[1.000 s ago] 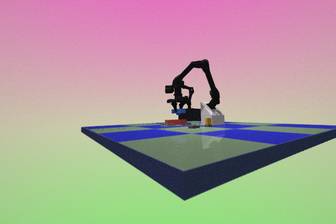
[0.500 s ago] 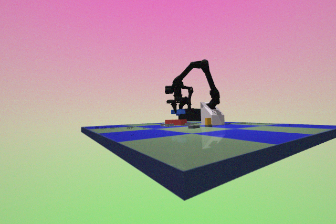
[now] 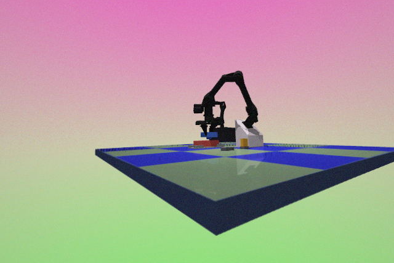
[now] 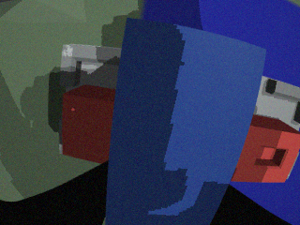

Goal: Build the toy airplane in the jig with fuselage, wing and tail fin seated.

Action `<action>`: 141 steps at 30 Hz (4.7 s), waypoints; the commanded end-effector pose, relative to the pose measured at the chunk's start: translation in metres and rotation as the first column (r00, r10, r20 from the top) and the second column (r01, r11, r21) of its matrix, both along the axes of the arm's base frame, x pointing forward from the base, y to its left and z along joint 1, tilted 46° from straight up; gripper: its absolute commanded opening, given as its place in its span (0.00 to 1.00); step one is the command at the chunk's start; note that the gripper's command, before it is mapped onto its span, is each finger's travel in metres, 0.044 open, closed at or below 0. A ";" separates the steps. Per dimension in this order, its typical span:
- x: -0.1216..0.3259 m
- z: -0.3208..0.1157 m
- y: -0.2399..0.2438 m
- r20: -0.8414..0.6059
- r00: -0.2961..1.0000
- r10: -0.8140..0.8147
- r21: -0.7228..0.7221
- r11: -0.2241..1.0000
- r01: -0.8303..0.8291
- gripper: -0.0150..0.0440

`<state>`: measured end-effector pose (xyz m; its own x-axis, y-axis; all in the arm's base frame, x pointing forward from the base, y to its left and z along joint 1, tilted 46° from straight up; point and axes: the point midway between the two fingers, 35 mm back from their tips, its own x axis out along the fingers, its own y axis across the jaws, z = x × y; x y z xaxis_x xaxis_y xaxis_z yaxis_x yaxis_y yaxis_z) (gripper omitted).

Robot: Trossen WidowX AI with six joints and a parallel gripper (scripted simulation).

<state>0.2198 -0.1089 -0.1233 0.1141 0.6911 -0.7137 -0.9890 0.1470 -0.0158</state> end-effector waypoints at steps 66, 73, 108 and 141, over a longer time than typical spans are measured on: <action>-0.005 0.033 -0.035 -0.007 1.000 -0.003 0.006 1.000 0.003 1.00; -0.007 0.051 -0.054 -0.008 1.000 -0.002 0.009 1.000 0.003 1.00; -0.005 0.052 -0.054 -0.775 0.031 -0.631 -0.369 0.492 0.789 1.00; -0.021 0.203 0.180 -0.785 0.029 -0.619 -0.363 0.497 0.788 1.00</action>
<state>0.2021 0.0494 0.0965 0.1236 0.6959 -0.7074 0.0750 0.7043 0.7060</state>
